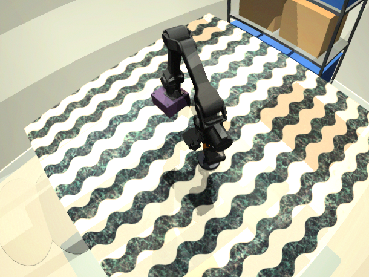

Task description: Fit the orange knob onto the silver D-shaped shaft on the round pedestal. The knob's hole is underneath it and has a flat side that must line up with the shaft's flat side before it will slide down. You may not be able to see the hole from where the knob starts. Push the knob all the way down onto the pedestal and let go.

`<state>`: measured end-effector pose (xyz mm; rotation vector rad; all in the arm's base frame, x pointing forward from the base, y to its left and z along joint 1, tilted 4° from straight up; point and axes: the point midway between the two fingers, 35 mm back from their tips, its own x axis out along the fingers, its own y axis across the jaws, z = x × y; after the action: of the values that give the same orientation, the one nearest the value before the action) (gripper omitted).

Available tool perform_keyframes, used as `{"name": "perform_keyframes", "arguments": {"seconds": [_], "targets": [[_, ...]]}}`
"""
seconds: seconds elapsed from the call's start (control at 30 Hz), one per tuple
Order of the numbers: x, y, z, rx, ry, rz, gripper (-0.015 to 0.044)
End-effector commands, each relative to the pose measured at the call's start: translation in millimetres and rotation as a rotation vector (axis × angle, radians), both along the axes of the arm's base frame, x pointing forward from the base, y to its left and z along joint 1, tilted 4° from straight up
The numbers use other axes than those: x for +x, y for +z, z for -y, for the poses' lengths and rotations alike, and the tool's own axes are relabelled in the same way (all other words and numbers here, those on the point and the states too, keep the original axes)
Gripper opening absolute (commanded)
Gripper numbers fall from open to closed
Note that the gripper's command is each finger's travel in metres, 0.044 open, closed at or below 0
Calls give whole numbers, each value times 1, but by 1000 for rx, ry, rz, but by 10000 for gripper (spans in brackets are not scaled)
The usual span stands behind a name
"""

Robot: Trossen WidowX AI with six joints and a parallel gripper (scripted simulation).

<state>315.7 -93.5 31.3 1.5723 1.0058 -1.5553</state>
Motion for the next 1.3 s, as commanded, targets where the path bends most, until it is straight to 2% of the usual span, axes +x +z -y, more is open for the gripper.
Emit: {"name": "perform_keyframes", "arguments": {"seconds": [0.0, 1.27], "targets": [[2, 3, 0, -2, -9, 9, 0], [1, -3, 0, -2, -9, 8, 0]]}}
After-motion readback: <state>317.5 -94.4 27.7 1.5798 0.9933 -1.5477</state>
